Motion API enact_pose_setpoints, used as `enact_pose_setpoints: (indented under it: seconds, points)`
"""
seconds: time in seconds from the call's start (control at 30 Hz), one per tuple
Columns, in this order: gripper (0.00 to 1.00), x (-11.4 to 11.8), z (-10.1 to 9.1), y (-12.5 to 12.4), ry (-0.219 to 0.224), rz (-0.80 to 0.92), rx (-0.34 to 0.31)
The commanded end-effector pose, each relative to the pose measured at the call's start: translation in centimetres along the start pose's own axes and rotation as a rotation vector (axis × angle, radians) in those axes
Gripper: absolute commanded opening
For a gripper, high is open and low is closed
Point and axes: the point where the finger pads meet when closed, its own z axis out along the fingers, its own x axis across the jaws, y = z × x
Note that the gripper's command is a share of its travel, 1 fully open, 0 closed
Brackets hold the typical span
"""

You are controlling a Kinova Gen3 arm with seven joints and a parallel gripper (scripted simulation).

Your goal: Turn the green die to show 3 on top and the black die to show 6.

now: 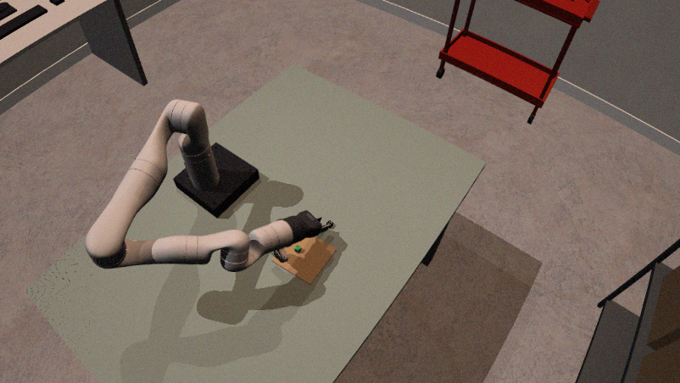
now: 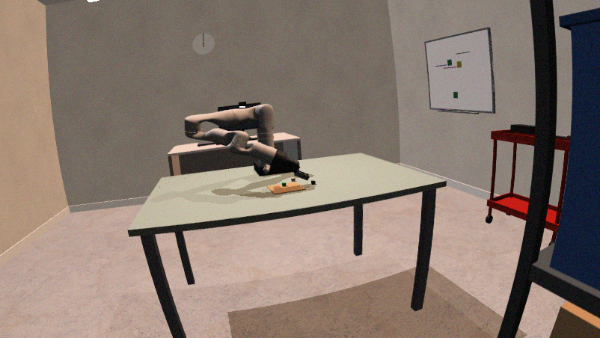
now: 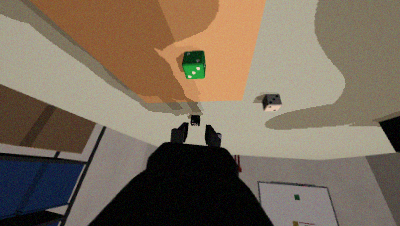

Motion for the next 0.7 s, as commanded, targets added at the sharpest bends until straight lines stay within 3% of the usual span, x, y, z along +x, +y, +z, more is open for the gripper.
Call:
enact_pose_setpoints:
  seconds: [0.0,0.33,0.67]
  points:
    - [0.64,-0.4,-0.9,-0.2,-0.015,0.004,0.003]
    - [0.64,-0.4,-1.2,0.1,-0.015,0.004,0.003]
    - [0.64,-0.4,-2.6,2.8,-0.015,0.004,0.003]
